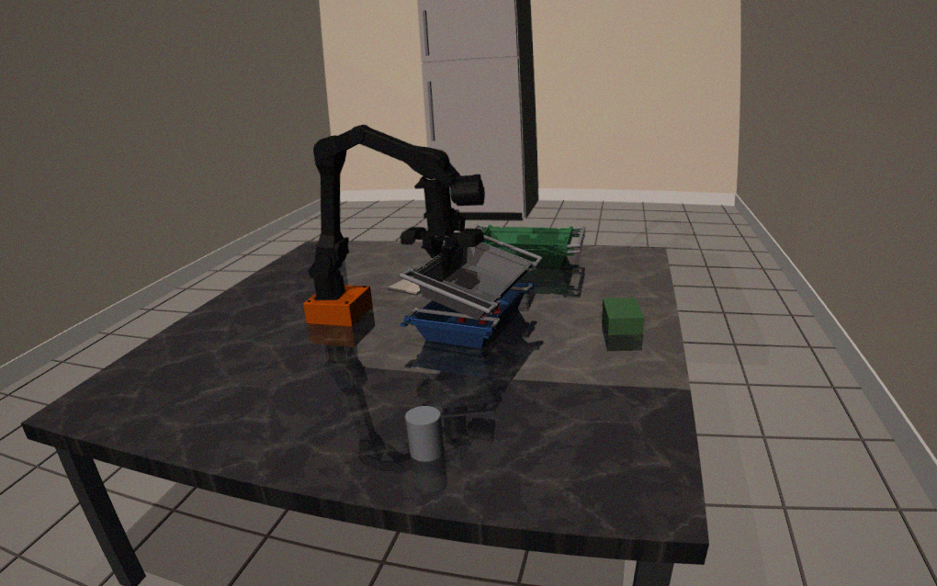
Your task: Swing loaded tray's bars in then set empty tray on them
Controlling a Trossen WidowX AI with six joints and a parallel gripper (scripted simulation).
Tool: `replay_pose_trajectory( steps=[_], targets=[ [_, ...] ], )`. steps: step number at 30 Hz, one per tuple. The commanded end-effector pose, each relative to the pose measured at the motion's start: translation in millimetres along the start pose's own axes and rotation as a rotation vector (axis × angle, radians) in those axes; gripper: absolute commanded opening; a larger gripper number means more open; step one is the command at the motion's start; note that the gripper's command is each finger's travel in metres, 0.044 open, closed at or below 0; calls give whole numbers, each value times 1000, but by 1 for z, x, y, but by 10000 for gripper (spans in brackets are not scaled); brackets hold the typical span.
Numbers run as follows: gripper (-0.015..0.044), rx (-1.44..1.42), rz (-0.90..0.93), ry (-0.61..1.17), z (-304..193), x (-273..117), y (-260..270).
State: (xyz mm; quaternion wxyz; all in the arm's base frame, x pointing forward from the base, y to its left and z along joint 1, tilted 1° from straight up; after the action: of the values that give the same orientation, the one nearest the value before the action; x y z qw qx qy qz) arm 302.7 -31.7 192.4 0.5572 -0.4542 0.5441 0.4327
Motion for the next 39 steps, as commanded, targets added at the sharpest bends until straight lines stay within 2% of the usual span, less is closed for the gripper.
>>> replay_pose_trajectory(
  steps=[1,11,39],
  targets=[
    [0,0,0,0,0,0,0],
    [0,4,19,-2,0,13,6],
    [0,4,19,-2,0,13,6]
  ],
)
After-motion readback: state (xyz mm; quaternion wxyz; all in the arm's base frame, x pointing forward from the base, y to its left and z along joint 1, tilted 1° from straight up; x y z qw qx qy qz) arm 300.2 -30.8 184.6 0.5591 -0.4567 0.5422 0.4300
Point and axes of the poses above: the point midway between the two fingers, 35 mm back from their tips, its own x axis out along the fingers, its own y axis across the jaws, z = x × y, the point moved 9 cm from there along -x, back along the fingers, and after that the axes turned 5 degrees about -x, right-handed, at the moved point
